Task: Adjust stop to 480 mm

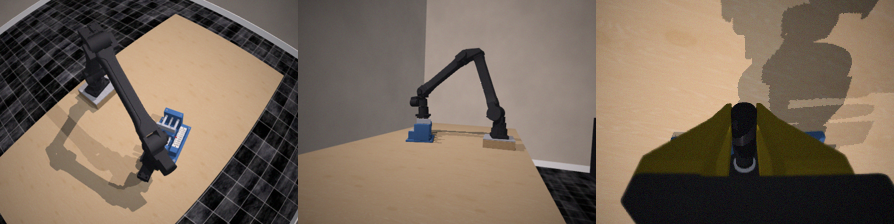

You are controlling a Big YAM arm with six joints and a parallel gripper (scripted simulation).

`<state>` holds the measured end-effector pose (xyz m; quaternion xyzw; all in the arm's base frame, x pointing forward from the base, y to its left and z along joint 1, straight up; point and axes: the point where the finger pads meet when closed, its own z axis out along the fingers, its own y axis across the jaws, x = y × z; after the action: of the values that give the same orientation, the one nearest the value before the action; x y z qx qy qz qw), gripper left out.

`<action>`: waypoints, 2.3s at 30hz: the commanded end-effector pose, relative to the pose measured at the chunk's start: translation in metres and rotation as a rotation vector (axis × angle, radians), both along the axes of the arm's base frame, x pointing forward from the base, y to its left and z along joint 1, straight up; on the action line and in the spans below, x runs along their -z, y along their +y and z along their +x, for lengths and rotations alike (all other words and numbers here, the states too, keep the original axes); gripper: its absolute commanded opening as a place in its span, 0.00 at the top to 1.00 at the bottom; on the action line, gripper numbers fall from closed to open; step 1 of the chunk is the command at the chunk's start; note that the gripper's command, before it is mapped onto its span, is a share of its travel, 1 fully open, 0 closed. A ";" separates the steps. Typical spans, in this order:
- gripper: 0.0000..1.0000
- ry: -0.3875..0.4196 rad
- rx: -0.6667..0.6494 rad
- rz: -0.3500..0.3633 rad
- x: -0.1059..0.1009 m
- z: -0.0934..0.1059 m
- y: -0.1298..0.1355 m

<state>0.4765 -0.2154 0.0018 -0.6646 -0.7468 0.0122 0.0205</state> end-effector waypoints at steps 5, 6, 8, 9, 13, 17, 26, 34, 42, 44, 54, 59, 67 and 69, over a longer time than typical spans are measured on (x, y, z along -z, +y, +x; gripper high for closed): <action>0.94 -0.126 -0.007 -0.041 -0.051 0.052 -0.001; 0.94 -0.126 -0.007 -0.041 -0.051 0.052 -0.001; 0.94 -0.120 -0.007 -0.039 -0.051 0.051 0.000; 0.94 -0.116 -0.007 -0.037 -0.052 0.051 0.000; 0.94 -0.114 -0.007 -0.036 -0.055 0.054 0.001; 0.94 -0.112 -0.007 -0.035 -0.059 0.057 0.002; 0.94 -0.128 -0.007 -0.041 -0.072 0.057 0.001; 0.94 -0.129 -0.007 -0.042 -0.091 0.051 0.001; 0.94 -0.129 -0.007 -0.042 -0.093 0.049 0.000; 0.94 -0.128 -0.018 -0.042 -0.095 0.045 0.000; 0.94 -0.075 -0.012 -0.021 -0.084 0.000 -0.002; 0.94 -0.122 -0.018 -0.042 -0.102 0.020 -0.005; 0.94 -0.081 -0.007 -0.027 -0.079 -0.014 -0.008; 0.94 -0.077 -0.007 -0.025 -0.078 -0.017 -0.008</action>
<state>0.4660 -0.2167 0.0567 -0.6626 -0.7490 0.0009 0.0005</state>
